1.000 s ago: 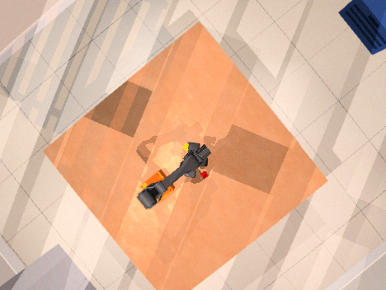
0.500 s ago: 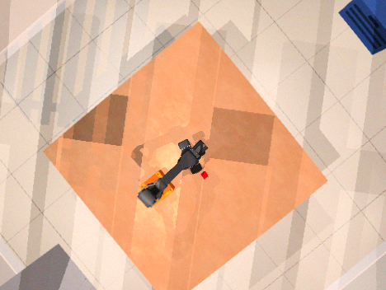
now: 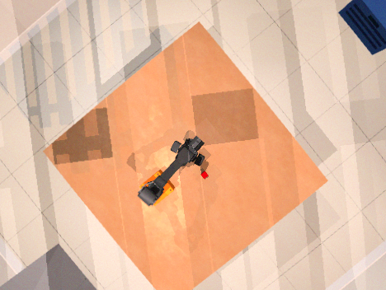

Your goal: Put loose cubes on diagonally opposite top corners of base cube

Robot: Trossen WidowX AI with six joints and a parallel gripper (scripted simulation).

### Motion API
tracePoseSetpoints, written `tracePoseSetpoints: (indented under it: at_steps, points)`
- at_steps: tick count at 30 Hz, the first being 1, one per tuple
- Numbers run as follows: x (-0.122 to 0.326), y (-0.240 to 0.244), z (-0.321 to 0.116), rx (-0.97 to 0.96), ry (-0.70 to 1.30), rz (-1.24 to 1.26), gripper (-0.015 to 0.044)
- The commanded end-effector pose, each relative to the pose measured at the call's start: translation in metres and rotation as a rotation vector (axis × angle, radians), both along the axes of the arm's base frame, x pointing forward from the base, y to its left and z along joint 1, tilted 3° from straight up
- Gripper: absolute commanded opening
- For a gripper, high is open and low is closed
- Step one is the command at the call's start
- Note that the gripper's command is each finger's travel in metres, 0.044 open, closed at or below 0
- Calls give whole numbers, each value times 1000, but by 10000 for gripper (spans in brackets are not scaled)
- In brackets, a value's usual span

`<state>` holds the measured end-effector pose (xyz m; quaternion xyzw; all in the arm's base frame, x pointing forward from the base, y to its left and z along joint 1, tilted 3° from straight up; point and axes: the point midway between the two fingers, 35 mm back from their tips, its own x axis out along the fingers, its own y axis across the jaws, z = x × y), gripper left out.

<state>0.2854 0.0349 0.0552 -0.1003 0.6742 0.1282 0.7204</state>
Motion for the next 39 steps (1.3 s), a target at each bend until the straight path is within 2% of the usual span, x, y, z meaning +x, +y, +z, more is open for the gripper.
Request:
tracePoseSetpoints:
  at_steps: [1, 10, 23, 39]
  points:
    - [-1, 5, -4, -12, -1, 143, 105]
    - [-2, 17, -9, -29, -17, 477, 105]
    - [-2, 17, -9, -29, -18, 483, 105]
    - [-1, 17, -35, -30, -18, 490, 105]
